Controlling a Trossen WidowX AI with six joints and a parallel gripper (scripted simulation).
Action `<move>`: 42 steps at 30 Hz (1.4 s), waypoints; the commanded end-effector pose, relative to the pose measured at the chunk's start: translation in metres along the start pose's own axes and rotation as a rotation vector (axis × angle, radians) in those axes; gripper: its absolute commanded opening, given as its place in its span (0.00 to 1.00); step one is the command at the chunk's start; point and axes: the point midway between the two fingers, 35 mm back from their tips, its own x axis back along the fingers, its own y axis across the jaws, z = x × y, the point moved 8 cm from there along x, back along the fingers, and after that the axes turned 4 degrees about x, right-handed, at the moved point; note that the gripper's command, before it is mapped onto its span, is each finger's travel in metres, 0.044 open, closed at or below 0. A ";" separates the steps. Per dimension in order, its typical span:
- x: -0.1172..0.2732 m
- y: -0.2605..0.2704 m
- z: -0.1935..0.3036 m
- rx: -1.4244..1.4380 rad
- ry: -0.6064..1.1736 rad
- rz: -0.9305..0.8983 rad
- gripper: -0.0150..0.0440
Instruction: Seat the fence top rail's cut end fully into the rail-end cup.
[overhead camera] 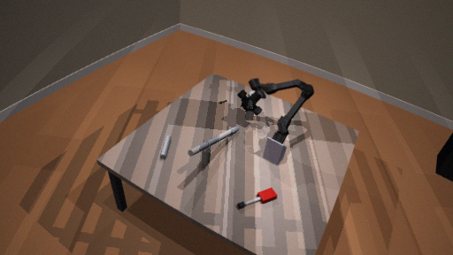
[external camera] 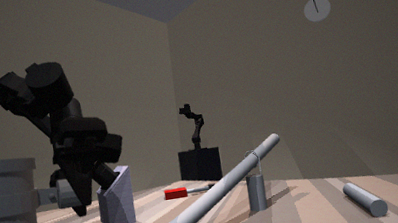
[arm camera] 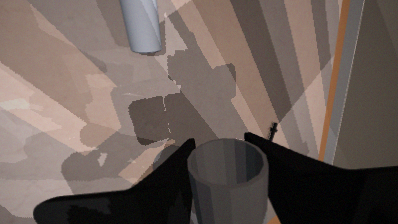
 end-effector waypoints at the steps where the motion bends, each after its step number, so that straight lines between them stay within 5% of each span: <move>1: 0.000 0.000 0.000 -0.001 0.000 0.000 0.43; 14: 0.011 -0.009 -0.013 -0.003 -0.006 -0.002 1.00; 28: 0.031 -0.021 -0.038 -0.008 -0.012 0.002 1.00; 42: 0.077 -0.052 -0.104 -0.894 -0.032 -0.039 1.00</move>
